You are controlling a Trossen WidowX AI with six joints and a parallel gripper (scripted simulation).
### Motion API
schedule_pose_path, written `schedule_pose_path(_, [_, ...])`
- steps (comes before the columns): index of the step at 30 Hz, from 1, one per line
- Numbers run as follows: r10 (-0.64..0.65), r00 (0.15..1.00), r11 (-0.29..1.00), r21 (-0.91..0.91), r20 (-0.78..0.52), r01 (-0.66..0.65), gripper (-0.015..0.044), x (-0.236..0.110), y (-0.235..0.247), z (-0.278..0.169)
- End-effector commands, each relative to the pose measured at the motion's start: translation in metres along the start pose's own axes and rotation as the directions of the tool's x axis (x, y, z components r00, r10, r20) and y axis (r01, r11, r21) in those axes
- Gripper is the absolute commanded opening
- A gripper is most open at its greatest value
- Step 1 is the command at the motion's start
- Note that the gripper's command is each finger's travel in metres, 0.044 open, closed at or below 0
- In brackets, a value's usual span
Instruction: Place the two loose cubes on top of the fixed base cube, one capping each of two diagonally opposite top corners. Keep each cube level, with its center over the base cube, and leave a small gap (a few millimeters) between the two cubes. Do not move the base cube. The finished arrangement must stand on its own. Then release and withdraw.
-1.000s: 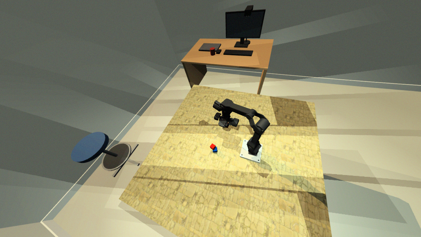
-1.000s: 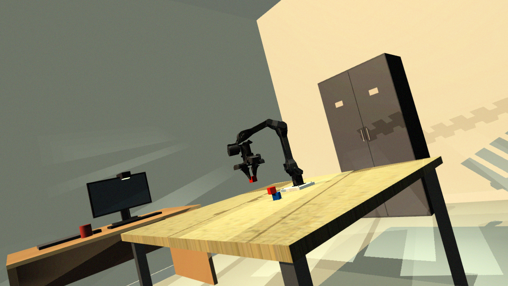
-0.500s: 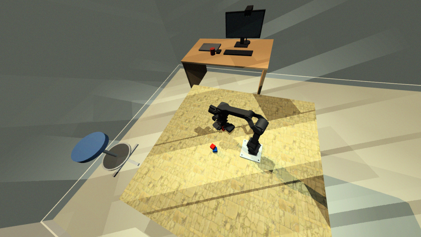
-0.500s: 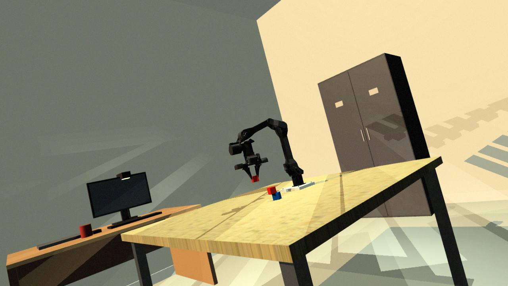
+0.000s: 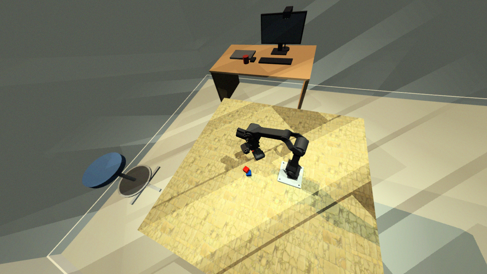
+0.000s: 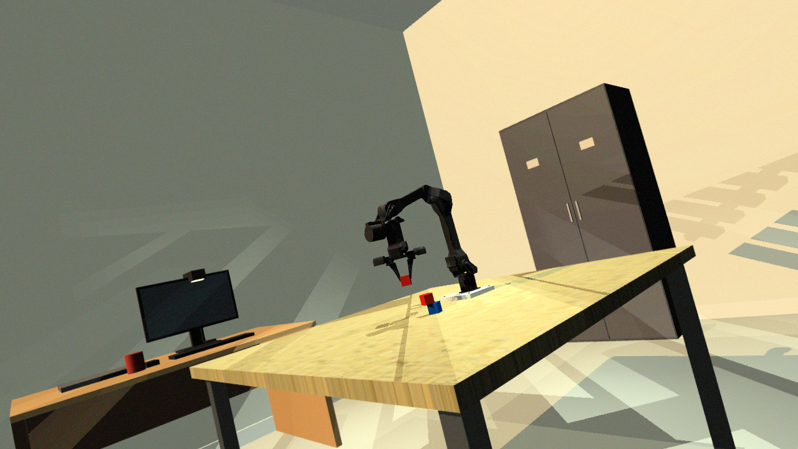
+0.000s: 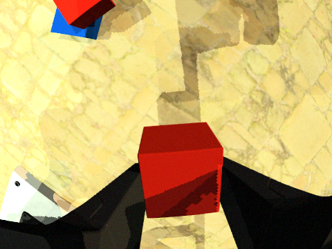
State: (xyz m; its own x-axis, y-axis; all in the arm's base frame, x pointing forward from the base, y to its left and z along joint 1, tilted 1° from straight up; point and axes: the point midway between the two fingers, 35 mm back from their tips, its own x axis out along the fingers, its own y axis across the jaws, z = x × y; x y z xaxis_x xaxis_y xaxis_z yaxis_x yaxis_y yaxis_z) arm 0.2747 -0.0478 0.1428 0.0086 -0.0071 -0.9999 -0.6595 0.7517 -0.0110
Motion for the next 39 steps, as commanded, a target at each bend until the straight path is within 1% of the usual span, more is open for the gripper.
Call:
schedule_pose_path(1, [-0.006, 1.0, 0.996, 0.091, 0.003, 0.006, 0.0105, 0.0, 0.005, 0.009])
schedule_pose_path(10, [-0.005, 1.0, 0.952, 0.307, 0.004, 0.003, 0.0105, 0.001, 0.021, 0.029])
schedule_pose_path(19, [-0.003, 1.0, 0.861, 0.508, 0.006, 0.0, 0.0105, 0.002, 0.039, 0.048])
schedule_pose_path(29, [-0.001, 1.0, 0.712, 0.703, 0.007, -0.004, 0.0105, 0.004, 0.062, 0.067])
schedule_pose_path(39, [0.001, 1.0, 0.519, 0.855, 0.008, -0.007, 0.0105, 0.005, 0.086, 0.083])
